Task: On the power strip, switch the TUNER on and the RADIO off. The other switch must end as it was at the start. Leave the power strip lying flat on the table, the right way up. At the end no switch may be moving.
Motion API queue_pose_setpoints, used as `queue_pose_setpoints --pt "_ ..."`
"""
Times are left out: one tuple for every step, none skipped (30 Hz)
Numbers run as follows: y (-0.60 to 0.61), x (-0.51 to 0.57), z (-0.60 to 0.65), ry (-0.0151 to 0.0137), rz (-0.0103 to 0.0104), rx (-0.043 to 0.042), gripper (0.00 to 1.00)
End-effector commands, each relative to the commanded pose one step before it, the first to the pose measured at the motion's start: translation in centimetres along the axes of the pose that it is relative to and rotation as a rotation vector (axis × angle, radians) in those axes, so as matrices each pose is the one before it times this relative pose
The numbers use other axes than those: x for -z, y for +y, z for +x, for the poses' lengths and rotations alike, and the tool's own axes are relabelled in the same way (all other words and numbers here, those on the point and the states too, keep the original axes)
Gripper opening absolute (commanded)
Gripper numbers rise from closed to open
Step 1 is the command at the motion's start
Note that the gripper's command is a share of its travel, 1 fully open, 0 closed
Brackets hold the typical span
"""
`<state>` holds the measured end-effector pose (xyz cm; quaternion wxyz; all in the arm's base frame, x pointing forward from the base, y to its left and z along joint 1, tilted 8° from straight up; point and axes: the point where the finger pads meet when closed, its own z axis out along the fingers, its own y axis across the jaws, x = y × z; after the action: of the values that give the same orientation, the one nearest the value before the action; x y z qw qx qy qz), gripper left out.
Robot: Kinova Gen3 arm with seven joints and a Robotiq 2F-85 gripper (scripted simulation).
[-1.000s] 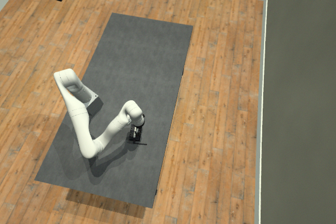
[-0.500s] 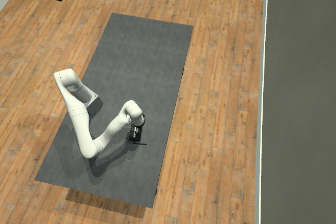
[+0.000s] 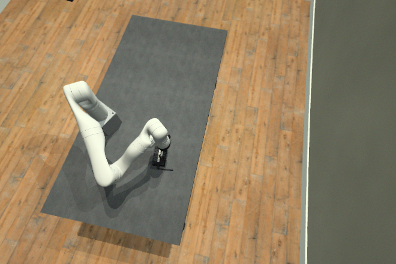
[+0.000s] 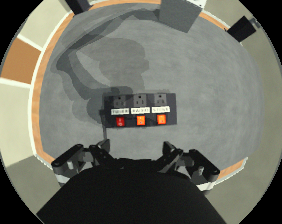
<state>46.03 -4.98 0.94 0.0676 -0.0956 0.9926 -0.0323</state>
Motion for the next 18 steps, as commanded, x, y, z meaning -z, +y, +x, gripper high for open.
queue_pose_setpoints --pt "-0.178 0.081 0.164 0.00932 0.00679 -0.00858 1.00" --pt "0.000 0.000 0.000 0.00000 0.00000 0.00000 1.00" --pt "0.000 0.000 0.000 0.00000 0.00000 0.00000 1.00" --pt "0.000 0.000 0.000 0.00000 0.00000 0.00000 1.00" --pt "0.000 0.000 0.000 0.00000 0.00000 0.00000 1.00" --pt "0.000 0.000 0.000 0.00000 0.00000 0.00000 1.00" --pt "0.000 0.000 0.000 0.00000 0.00000 0.00000 1.00" --pt "0.000 0.000 0.000 0.00000 0.00000 0.00000 1.00" --pt "0.000 0.000 0.000 0.00000 0.00000 0.00000 1.00" --pt "0.000 0.000 0.000 0.00000 0.00000 0.00000 1.00" --pt "0.000 0.000 0.000 0.00000 0.00000 0.00000 1.00" --pt "0.000 0.000 0.000 0.00000 0.00000 0.00000 1.00" --pt "0.000 0.000 0.000 0.00000 0.00000 0.00000 1.00" --pt "0.000 0.000 0.000 0.00000 0.00000 0.00000 1.00" --pt "0.000 0.000 0.000 0.00000 0.00000 0.00000 1.00" --pt "0.162 0.104 -0.111 -0.00891 -0.00723 0.00680 1.00" --pt "-0.144 0.469 0.239 0.00180 0.00128 -0.00623 1.00" --pt "-0.101 0.694 0.259 0.00097 -0.00297 -0.00596 1.00"
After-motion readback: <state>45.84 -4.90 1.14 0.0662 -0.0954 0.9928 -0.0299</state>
